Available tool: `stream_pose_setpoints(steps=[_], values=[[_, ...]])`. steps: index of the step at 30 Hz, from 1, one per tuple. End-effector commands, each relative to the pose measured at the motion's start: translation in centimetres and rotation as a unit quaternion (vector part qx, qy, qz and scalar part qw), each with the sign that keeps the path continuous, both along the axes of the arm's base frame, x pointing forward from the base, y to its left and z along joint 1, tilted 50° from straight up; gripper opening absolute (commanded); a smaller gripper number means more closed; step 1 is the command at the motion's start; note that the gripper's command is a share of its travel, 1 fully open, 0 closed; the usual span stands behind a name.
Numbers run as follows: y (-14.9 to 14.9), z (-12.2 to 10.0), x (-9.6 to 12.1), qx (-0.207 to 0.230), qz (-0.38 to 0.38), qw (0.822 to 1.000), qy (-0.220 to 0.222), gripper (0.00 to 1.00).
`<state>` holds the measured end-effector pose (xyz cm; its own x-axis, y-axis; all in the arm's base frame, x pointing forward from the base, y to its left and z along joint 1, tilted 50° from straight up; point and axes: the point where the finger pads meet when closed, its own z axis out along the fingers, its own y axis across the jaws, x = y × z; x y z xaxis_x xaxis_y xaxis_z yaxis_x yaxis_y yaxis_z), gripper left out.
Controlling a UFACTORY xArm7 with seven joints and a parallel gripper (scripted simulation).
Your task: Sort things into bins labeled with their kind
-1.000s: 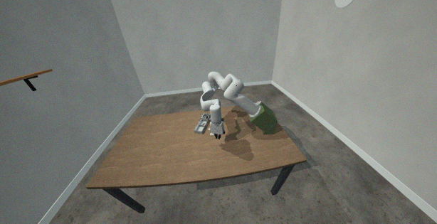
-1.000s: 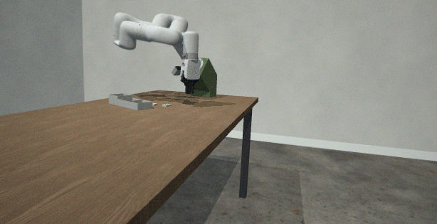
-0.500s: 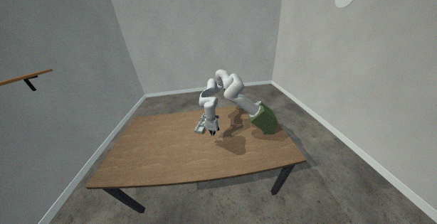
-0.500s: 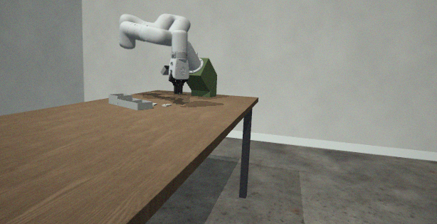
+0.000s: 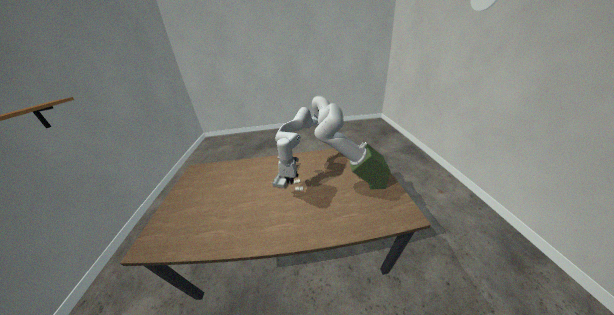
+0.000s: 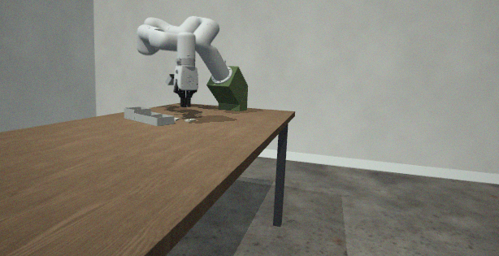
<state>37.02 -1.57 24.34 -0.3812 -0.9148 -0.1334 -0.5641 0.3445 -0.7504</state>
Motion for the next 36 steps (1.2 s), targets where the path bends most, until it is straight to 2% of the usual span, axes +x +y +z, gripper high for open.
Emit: stream_pose_setpoints(steps=[1, 17, 36], values=[[-1.4, 1.3, 0.6, 0.001, 0.001, 1.000, -0.001, 0.00], [-7.5, 6.2, 3.2, 0.003, -0.002, 1.000, -0.002, 0.00], [-7.5, 5.9, 3.5, 0.003, -0.002, 1.000, -0.002, 0.00]])
